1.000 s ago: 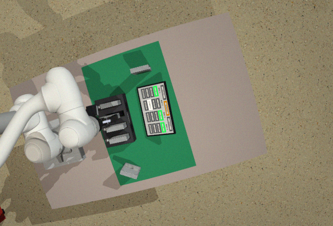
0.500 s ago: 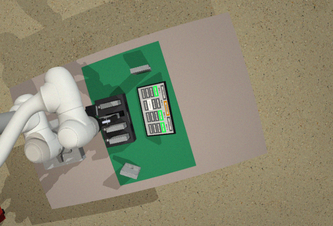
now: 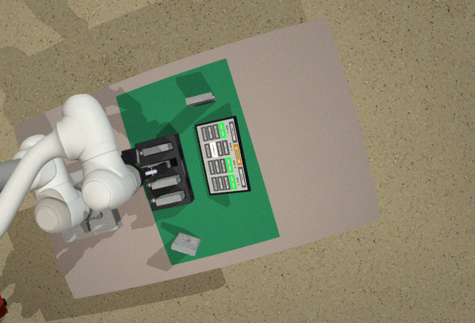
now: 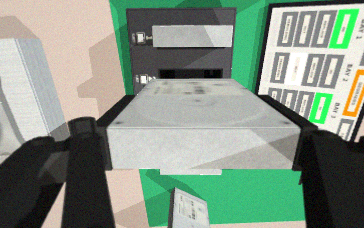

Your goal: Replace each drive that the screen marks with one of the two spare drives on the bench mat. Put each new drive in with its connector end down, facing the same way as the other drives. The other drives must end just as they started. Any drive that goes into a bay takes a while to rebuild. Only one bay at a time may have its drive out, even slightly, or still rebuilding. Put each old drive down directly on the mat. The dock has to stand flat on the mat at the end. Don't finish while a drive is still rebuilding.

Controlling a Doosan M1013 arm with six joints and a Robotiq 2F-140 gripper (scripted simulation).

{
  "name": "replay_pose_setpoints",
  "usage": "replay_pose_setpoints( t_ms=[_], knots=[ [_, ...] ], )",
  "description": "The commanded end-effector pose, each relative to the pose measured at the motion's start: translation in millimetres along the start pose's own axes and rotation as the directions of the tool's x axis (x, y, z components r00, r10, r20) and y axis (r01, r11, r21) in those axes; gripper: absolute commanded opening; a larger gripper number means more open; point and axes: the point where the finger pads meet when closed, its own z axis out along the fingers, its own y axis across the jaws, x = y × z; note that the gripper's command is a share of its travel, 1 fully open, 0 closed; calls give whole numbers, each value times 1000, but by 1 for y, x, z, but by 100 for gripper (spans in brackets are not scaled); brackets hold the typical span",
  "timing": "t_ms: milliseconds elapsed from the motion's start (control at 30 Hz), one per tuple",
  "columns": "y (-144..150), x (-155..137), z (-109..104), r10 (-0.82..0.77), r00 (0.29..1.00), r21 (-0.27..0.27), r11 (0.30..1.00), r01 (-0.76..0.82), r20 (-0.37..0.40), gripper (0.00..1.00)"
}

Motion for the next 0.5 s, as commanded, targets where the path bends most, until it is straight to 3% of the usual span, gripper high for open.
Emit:
replay_pose_setpoints(
  t_ms=[0, 467],
  knots=[
    [1, 5, 0, 0, 1000, -1, 1000, 0, -1, 10],
    [0, 40, -1, 0, 1000, -1, 1000, 0, -1, 10]
  ],
)
